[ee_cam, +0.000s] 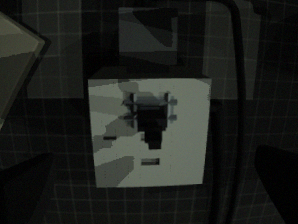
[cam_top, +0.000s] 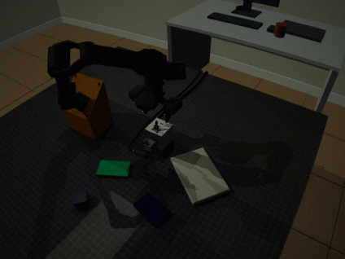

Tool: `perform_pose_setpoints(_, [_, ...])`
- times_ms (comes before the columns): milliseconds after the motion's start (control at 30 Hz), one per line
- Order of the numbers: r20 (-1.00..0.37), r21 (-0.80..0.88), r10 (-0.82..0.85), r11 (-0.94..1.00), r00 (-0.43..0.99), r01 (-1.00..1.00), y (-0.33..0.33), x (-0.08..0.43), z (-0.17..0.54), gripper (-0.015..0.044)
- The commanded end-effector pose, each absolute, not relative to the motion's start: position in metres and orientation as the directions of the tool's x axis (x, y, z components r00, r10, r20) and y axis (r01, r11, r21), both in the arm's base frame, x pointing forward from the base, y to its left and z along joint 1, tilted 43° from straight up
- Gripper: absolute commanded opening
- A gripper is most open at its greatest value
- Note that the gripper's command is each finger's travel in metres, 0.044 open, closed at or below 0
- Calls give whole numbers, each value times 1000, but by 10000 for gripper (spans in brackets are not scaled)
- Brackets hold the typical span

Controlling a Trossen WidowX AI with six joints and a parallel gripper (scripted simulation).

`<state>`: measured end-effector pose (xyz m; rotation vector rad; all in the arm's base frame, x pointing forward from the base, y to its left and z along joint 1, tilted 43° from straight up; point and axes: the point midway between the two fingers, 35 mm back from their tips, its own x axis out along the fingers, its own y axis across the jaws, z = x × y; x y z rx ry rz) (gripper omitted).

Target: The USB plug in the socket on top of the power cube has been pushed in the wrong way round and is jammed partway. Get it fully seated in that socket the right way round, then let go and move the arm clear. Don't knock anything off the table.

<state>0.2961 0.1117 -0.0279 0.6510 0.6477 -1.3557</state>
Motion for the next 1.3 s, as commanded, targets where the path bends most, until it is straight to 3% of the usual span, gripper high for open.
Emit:
perform_pose_setpoints(0, [-743,47,-661,106,106,993,109,297,-31,440])
perform_pose_setpoints(700, [-743,47,-661,106,106,993,97,299,-44,440])
perform_pose_setpoints(1267, [-745,47,-659,100,102,994,98,298,-43,0])
